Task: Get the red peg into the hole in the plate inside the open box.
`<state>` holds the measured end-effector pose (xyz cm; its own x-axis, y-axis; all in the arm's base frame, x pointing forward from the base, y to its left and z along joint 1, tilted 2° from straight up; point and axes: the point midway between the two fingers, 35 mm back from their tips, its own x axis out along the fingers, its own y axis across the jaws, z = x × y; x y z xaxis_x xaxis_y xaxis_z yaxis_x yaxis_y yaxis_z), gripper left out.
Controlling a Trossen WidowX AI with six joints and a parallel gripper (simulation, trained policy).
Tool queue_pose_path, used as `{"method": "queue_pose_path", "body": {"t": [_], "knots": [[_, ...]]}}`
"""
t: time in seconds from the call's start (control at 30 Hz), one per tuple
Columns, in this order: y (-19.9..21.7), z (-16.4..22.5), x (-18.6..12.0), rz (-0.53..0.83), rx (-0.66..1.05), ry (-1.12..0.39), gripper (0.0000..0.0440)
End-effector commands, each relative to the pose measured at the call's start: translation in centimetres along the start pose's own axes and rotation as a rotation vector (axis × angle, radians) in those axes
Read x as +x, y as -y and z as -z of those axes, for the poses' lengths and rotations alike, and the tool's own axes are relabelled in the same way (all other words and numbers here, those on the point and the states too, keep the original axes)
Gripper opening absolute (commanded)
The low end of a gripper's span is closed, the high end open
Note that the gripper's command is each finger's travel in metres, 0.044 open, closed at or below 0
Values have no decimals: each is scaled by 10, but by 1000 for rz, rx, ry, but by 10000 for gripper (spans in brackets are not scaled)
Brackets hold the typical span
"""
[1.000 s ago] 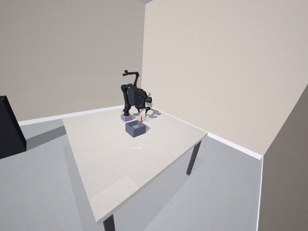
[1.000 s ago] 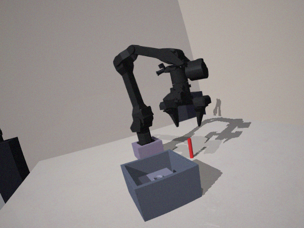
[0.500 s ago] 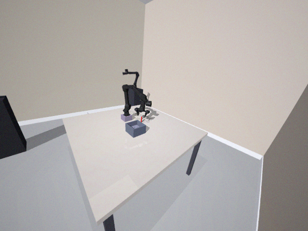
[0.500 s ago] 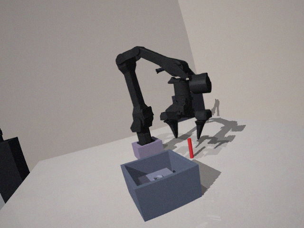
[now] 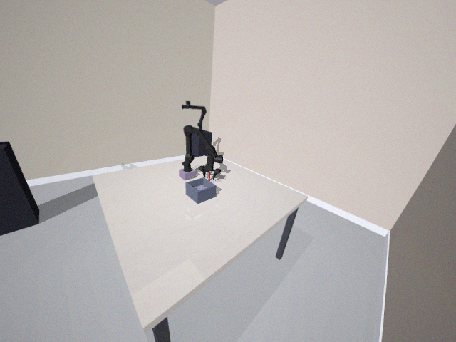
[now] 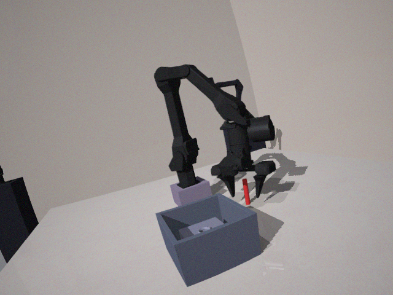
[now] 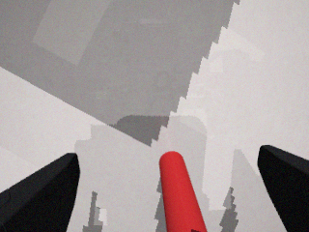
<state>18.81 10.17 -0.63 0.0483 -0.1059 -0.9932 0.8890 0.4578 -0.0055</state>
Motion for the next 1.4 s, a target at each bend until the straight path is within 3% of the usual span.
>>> {"method": "queue_pose_path", "body": {"t": [0.0,0.4,0.43,1.37], "knots": [[8,3,10,22,8,-6,324],[9,7,9,50,-23,-85,9],[8,7,9,52,-25,-92,0],[-18,-67,-75,-68,-194,153,0]]}}
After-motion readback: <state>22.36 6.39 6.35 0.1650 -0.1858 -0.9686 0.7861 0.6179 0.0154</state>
